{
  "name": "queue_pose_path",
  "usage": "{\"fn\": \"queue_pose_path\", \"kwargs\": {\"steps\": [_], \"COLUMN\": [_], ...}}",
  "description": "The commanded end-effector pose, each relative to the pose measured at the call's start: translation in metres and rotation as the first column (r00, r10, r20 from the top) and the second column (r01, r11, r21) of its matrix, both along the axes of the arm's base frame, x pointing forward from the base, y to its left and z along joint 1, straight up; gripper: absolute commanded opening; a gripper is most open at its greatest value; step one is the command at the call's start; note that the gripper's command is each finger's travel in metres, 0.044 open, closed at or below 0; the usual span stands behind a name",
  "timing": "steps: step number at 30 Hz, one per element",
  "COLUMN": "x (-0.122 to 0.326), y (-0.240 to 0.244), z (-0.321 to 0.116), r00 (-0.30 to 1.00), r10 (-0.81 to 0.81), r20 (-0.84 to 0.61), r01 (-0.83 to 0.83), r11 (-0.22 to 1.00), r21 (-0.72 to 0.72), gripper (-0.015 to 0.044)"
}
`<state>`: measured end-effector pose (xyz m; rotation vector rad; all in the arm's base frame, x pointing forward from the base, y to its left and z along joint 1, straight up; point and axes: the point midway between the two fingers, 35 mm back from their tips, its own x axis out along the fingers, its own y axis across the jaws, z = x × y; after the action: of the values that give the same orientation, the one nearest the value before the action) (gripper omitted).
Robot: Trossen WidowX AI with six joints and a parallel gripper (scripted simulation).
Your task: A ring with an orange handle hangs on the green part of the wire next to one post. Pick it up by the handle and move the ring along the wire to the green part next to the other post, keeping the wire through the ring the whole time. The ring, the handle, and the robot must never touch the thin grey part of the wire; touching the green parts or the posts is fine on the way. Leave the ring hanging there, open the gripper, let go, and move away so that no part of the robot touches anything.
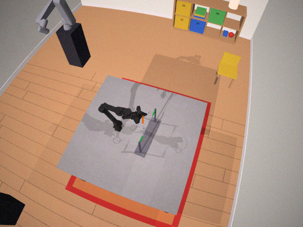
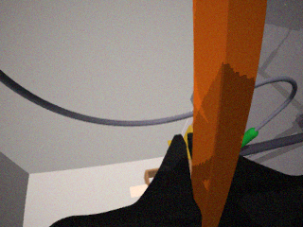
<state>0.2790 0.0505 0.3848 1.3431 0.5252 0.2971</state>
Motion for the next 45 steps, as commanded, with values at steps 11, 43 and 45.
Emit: {"fn": "queue_pose_path", "kwargs": {"steps": [11, 43, 45], "x": [0.003, 0.002, 0.002], "y": [-0.002, -0.011, -0.012], "z": [-0.009, -0.023, -0.024], "r00": [1.000, 0.999, 0.999], "r10": [-0.007, -0.029, -0.031], "r20": [-0.017, -0.034, -0.035], "r01": [0.004, 0.005, 0.005], "r11": [0.982, 0.831, 0.817], "r21": [-0.187, -0.556, -0.576], "gripper": [-0.0150, -0.0150, -0.0150]}}
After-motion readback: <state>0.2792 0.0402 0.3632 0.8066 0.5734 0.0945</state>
